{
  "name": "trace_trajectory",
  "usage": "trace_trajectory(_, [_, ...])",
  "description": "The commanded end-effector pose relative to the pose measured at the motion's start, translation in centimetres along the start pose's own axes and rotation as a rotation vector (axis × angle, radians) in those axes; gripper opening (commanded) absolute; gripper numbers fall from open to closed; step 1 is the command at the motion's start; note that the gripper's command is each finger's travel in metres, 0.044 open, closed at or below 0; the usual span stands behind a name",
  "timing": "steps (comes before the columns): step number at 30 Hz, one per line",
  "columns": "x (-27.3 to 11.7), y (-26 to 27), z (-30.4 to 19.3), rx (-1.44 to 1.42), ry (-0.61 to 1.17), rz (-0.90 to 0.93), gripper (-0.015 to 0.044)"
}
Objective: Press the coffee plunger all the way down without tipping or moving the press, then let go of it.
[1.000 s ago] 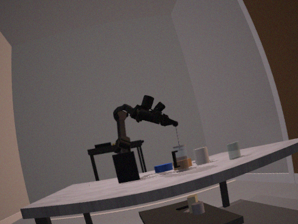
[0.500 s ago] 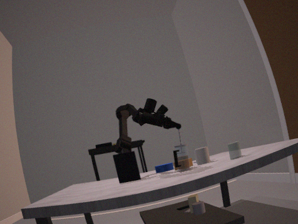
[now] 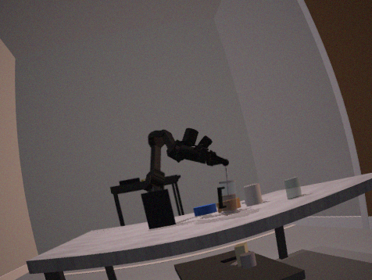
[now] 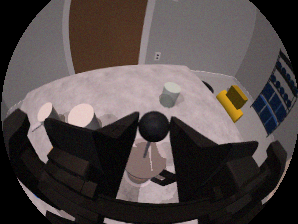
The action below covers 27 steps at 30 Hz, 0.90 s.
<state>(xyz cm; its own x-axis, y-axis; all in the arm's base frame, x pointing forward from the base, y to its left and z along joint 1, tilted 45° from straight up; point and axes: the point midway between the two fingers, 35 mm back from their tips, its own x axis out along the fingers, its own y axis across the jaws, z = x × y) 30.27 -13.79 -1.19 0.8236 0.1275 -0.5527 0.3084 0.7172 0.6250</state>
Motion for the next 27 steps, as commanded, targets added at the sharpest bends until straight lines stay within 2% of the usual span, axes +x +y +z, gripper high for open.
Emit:
trace_trajectory(1, [0.7, -0.1, -3.2, 0.038, 0.069, -0.005, 0.0118])
trace_trajectory(27, [3.1, 0.2, -4.3, 0.040, 0.064, 0.001, 0.0118])
